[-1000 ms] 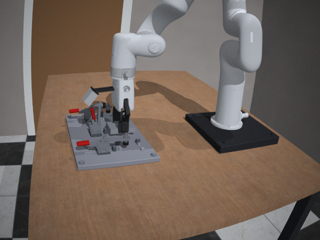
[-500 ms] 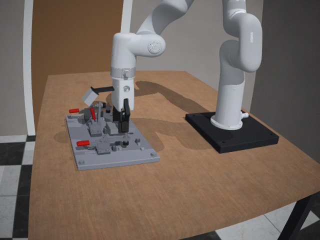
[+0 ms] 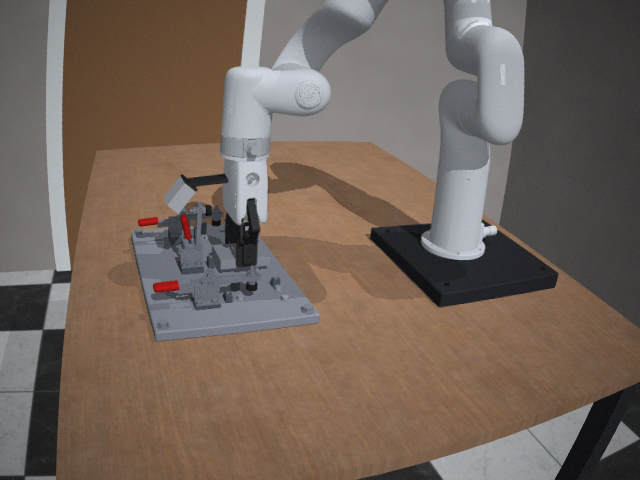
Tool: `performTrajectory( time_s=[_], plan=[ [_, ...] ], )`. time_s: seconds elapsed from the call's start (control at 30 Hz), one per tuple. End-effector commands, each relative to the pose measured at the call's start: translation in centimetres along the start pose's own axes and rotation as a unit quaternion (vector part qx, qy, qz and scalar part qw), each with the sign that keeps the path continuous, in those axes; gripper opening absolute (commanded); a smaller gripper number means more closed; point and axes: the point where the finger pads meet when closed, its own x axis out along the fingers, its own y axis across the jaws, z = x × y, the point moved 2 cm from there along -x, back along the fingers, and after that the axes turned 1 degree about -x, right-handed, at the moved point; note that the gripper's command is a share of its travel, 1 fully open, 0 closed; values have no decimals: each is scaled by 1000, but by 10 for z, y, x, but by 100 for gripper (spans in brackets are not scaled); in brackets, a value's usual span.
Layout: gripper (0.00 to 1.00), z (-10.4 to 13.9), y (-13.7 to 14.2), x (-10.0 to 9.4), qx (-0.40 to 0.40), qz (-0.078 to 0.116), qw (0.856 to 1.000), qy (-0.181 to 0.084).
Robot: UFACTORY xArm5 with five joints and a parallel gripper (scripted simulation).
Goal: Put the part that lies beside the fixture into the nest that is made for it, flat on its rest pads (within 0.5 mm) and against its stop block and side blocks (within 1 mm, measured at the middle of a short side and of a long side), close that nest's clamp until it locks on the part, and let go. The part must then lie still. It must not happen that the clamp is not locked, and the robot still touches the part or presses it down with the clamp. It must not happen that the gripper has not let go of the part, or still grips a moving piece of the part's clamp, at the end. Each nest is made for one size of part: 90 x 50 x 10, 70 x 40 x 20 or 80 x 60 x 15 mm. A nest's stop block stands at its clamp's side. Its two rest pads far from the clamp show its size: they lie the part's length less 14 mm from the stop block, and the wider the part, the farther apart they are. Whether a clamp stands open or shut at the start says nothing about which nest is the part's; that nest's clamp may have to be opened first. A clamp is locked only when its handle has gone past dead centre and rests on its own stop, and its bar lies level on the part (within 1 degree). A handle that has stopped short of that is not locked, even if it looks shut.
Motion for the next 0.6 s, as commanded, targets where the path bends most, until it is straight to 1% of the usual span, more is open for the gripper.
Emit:
performTrajectory(
  time_s=[0.0, 0.57],
  plan=[
    [0, -2, 1, 1, 0, 0, 1000, 2],
    [0, -2, 1, 2, 0, 0, 1000, 2]
  ],
)
